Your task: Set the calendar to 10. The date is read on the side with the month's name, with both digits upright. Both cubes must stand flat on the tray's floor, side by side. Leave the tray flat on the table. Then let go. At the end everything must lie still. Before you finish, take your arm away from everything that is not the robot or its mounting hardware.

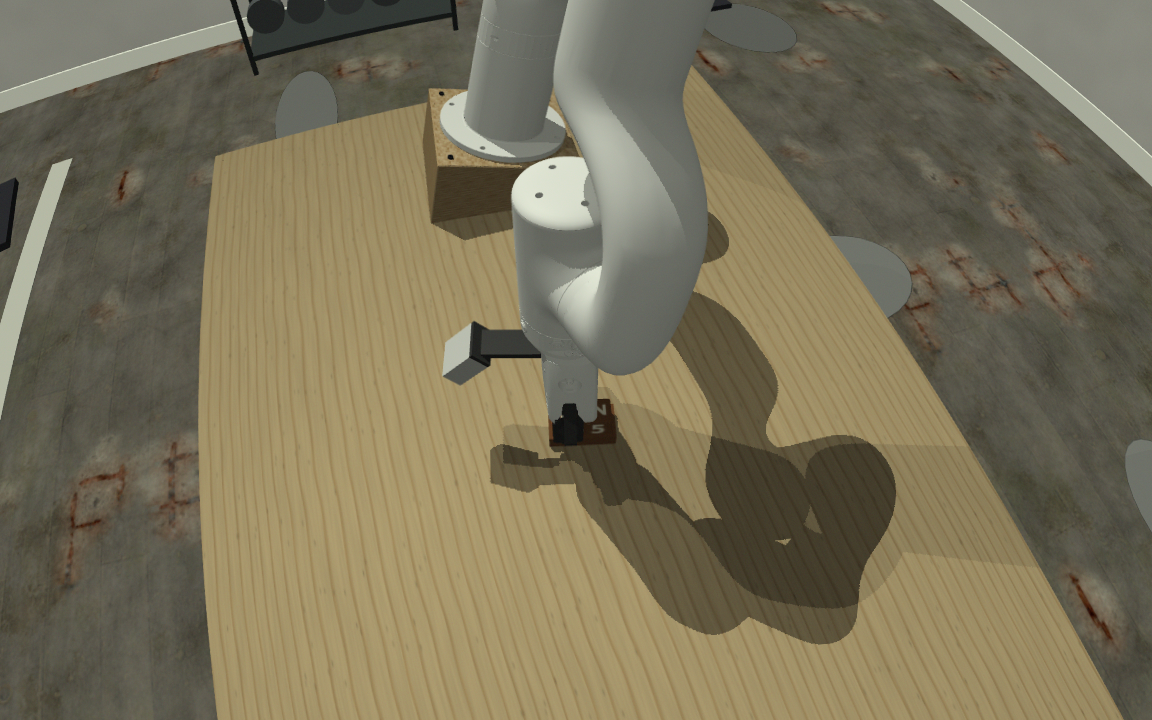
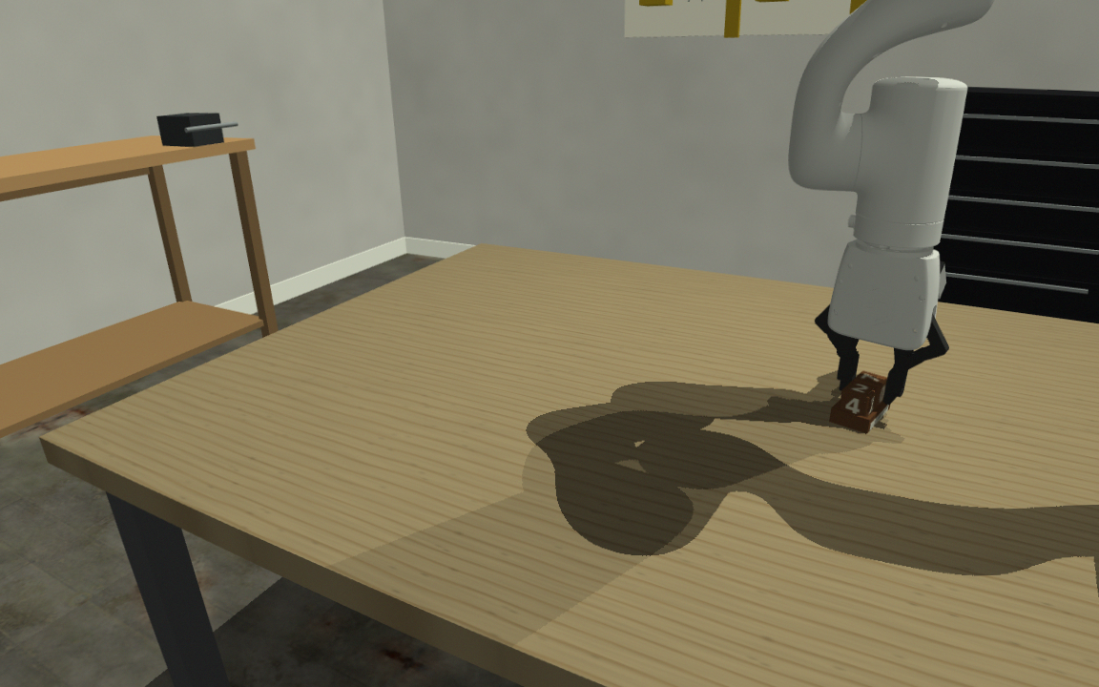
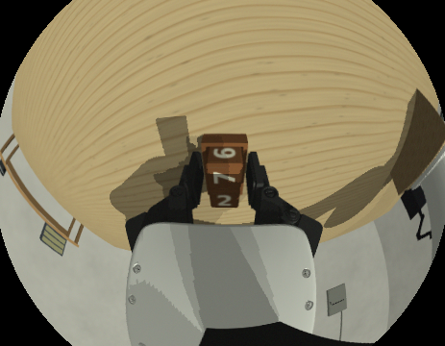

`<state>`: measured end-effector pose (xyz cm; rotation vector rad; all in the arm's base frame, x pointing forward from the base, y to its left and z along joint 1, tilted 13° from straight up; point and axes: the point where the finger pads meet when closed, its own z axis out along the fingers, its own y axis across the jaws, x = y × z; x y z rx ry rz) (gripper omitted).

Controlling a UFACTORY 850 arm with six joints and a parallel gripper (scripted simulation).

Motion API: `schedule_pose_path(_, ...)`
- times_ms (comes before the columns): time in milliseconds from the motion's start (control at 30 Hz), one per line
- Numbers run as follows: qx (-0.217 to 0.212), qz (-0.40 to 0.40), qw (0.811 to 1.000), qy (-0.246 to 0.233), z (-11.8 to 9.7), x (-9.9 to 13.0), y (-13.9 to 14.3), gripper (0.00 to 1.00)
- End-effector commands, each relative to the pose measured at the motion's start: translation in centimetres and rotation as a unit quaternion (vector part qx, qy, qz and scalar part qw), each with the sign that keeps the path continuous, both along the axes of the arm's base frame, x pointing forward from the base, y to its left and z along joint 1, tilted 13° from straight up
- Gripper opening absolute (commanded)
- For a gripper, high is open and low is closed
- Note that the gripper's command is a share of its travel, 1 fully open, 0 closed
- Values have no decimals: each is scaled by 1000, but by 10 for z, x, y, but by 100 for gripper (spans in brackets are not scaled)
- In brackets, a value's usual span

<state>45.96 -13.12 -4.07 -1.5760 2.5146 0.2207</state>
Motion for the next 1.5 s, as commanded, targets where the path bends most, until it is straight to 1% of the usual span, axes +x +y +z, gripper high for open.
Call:
schedule_pose_path(0,0,0,1000,-1,1,1,0,47)
schedule_pose_path(233,0,0,1000,-1,1,1,-1,47)
schedule_pose_path(400,0,0,1000,-1,10,0,-2,47)
schedule_pose_path(467,0,0,1000,-1,10,0,-2,47)
schedule_pose_path(600,0,0,1000,-1,25,-1,-6,47)
schedule_pose_path(967,0,0,1000,-1,79,-4,-17,47)
schedule_pose_path(1033,0,0,1000,-1,79,-4,-17,47)
schedule_pose_path(1167,0,0,1000,-1,87,-5,-19,47)
schedule_pose_path(1267,0,0,1000,-1,88,-5,-19,47)
schedule_pose_path(1300,0,0,1000,-1,88,-5,-19,100)
schedule_pose_path(1467,0,0,1000,-1,88,-5,-19,100)
